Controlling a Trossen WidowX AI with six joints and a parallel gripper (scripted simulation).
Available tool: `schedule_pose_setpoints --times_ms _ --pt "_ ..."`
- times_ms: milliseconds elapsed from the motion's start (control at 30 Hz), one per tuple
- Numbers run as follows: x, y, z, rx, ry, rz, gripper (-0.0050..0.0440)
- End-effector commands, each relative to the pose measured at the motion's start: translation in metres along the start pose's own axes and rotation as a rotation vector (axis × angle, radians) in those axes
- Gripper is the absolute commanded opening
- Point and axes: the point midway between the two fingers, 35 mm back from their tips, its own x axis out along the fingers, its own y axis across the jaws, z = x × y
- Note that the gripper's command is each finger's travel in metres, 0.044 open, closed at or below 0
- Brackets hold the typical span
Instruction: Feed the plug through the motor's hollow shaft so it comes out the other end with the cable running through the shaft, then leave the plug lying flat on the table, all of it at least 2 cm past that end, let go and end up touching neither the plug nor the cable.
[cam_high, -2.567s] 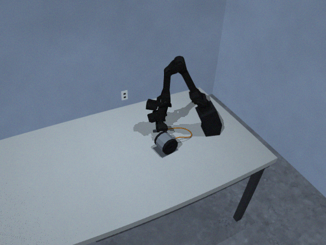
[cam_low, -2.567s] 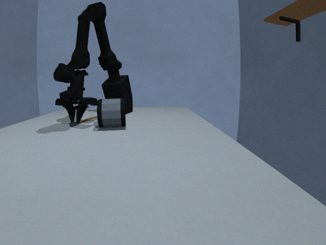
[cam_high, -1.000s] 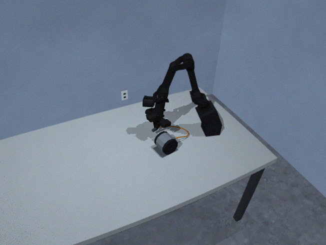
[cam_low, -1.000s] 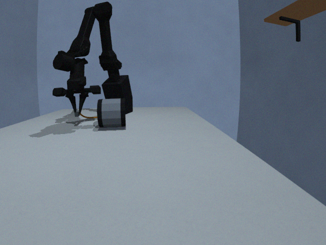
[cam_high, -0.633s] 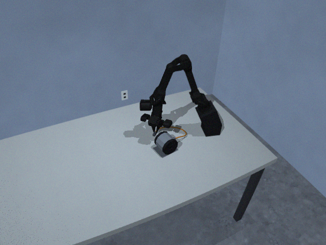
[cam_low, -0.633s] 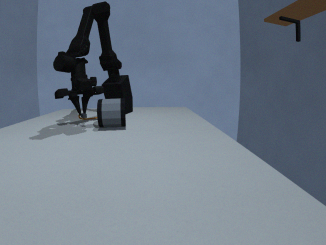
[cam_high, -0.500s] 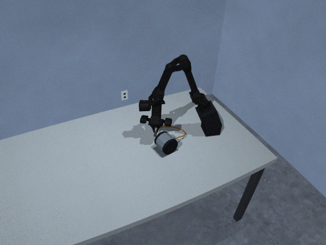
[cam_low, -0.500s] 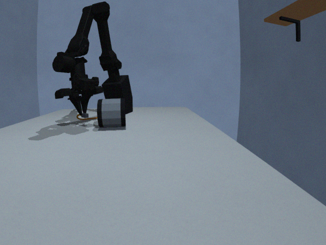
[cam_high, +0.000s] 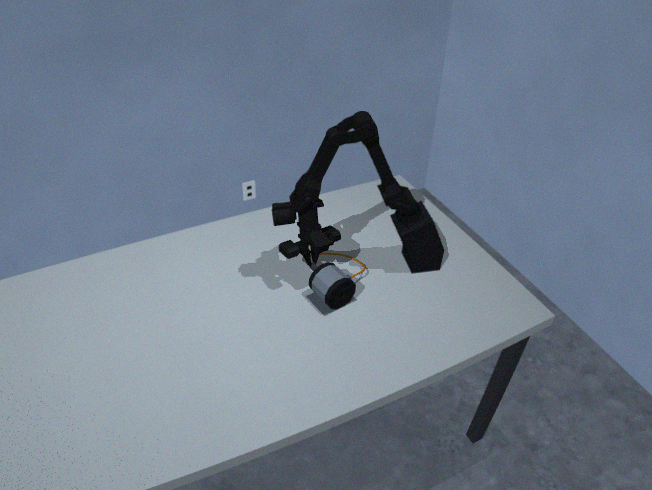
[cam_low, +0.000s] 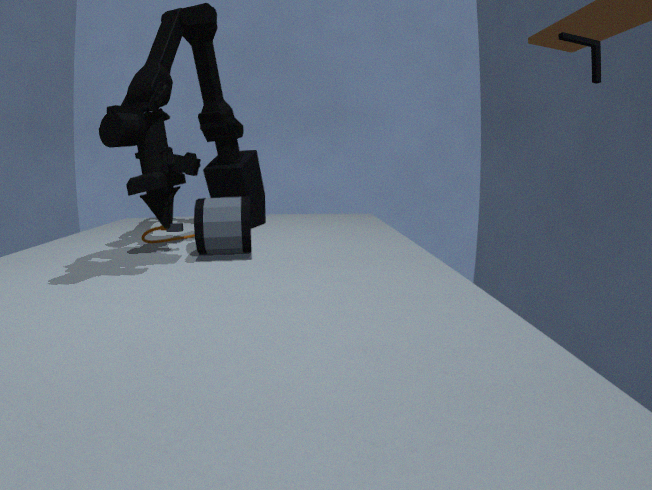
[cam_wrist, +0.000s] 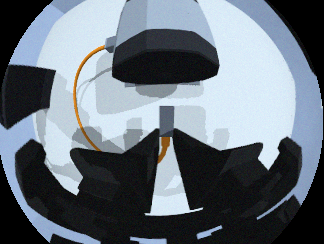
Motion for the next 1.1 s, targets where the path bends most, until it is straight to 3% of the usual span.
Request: schedule_pose_setpoints --times_ms 0,200,1067 --pt "0.000 -0.002 0.000 -0.053 -0.008 0.003 0.0000" --pt "0.003 -0.001 0.018 -0.053 -0.008 0.003 0.0000" --pt "0.003 -0.001 0.018 -0.053 -0.008 0.003 0.0000"
